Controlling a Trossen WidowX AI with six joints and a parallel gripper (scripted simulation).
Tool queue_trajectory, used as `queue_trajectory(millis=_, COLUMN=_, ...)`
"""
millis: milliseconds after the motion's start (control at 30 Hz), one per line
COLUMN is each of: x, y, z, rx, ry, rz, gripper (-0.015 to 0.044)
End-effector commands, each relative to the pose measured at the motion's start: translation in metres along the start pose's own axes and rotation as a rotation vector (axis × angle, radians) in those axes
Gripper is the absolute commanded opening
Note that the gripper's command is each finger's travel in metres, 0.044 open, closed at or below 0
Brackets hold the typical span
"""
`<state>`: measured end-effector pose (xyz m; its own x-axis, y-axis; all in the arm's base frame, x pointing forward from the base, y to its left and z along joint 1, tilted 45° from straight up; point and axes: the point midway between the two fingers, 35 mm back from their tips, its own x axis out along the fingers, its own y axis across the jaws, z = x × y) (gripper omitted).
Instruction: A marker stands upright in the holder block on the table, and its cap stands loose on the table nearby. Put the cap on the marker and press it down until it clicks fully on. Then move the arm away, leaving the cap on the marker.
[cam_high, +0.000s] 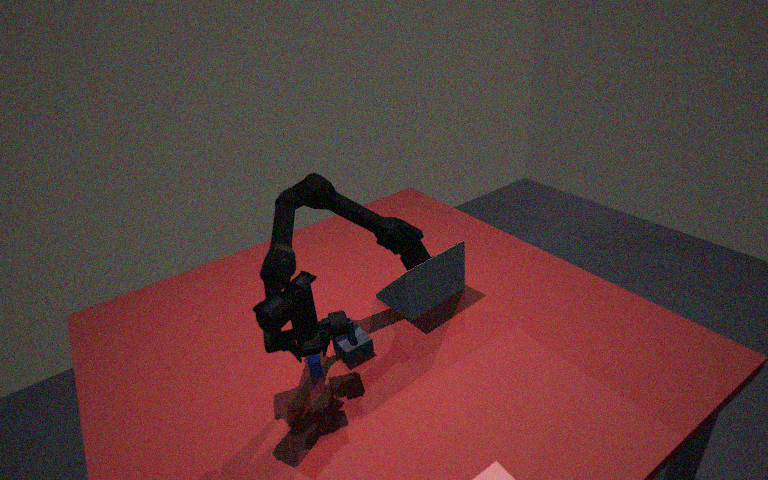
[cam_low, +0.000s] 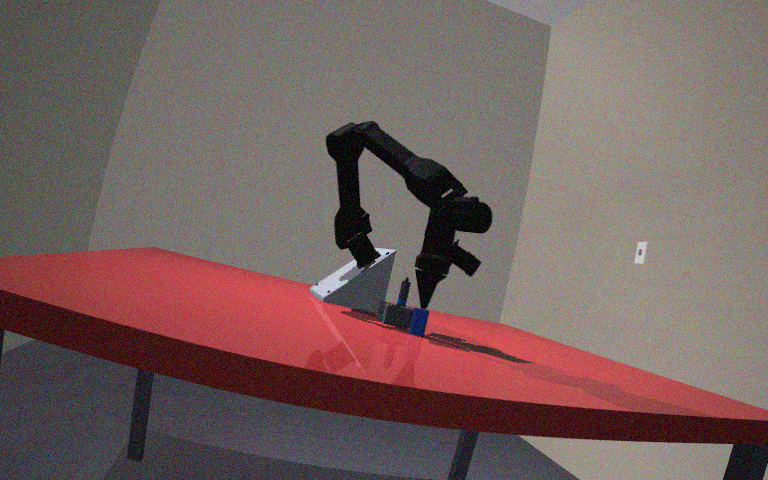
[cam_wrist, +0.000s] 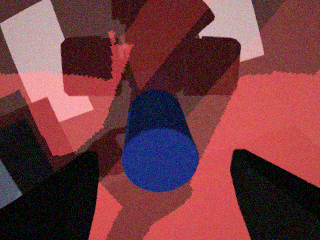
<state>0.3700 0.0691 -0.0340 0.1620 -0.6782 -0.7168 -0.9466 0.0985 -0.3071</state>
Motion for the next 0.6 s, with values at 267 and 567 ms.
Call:
queue_trajectory(millis=267, x=0.022, y=0.001, z=-0.002, rx=-0.004, ry=0.007, rz=0.005, gripper=0.0253)
queue_trajectory(millis=567, x=0.037, y=0.002, z=-0.002, rx=-0.004, ry=0.009, rz=0.004, gripper=0.0253)
